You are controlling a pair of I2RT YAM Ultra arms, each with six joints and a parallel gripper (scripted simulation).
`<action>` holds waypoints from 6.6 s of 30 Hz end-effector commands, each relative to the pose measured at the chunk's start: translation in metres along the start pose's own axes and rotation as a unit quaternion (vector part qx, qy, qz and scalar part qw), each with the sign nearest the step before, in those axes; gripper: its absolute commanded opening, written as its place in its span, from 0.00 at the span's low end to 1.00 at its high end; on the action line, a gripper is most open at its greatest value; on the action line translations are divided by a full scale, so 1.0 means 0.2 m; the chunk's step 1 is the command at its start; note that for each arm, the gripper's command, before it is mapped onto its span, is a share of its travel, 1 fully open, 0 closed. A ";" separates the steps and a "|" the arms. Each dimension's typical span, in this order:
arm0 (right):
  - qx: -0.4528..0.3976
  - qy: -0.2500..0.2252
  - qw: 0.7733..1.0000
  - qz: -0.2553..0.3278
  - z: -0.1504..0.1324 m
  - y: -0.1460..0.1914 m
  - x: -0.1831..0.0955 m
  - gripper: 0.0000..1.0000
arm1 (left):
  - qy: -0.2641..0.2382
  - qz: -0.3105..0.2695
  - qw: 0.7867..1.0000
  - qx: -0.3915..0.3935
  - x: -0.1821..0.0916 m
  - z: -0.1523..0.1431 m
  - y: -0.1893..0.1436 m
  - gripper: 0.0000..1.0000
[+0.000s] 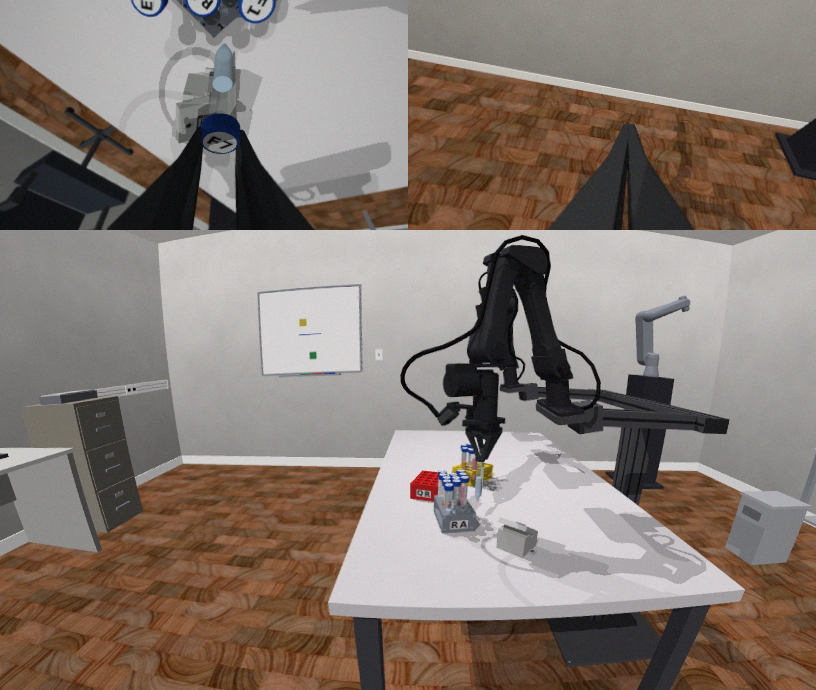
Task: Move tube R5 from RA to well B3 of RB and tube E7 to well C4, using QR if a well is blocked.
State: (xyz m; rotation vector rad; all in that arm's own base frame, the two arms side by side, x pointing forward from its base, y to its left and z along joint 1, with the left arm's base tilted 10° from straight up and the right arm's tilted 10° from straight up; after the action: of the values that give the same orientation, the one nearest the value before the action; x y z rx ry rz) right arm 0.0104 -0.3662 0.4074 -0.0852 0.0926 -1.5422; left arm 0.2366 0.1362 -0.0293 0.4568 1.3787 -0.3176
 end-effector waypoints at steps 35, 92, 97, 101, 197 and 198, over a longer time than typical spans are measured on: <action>0.004 -0.024 1.000 -0.014 0.11 -0.05 -0.06 0.00 | -0.007 0.006 1.000 0.003 -0.02 0.20 -0.32 0.00; 0.004 -0.024 1.000 -0.014 0.11 -0.05 -0.06 0.00 | -0.012 0.001 0.995 -0.102 -0.03 0.74 -0.85 0.00; 0.004 -0.024 1.000 -0.014 0.11 -0.05 -0.06 0.00 | -0.012 0.000 0.989 -0.151 -0.03 0.74 -0.85 0.00; 0.004 -0.024 1.000 -0.014 0.11 -0.05 -0.06 0.00 | -0.014 -0.001 0.976 -0.216 -0.04 0.75 -0.85 0.00; 0.004 -0.024 1.000 -0.014 0.11 -0.05 -0.06 0.00 | -0.007 -0.004 0.844 -0.536 -0.03 1.07 -0.53 0.00; 0.004 -0.024 1.000 -0.014 0.11 -0.05 -0.06 0.00 | -0.007 -0.004 0.844 -0.536 -0.03 1.07 -0.53 0.00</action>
State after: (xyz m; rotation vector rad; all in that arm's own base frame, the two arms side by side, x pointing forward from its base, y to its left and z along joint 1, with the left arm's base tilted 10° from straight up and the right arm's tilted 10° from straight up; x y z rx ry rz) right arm 0.0104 -0.3662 0.4074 -0.0852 0.0926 -1.5422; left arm 0.3652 -0.0583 -0.0153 -0.4883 1.3394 0.4657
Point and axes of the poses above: on each arm, the point where the finger pads meet when closed, its own x axis out along the fingers, its own y axis across the jaws, z = x × y, the point moved 3 cm from there along -x, back along the fingers, and after that the axes turned 6 degrees about -x, right-handed, at the moved point
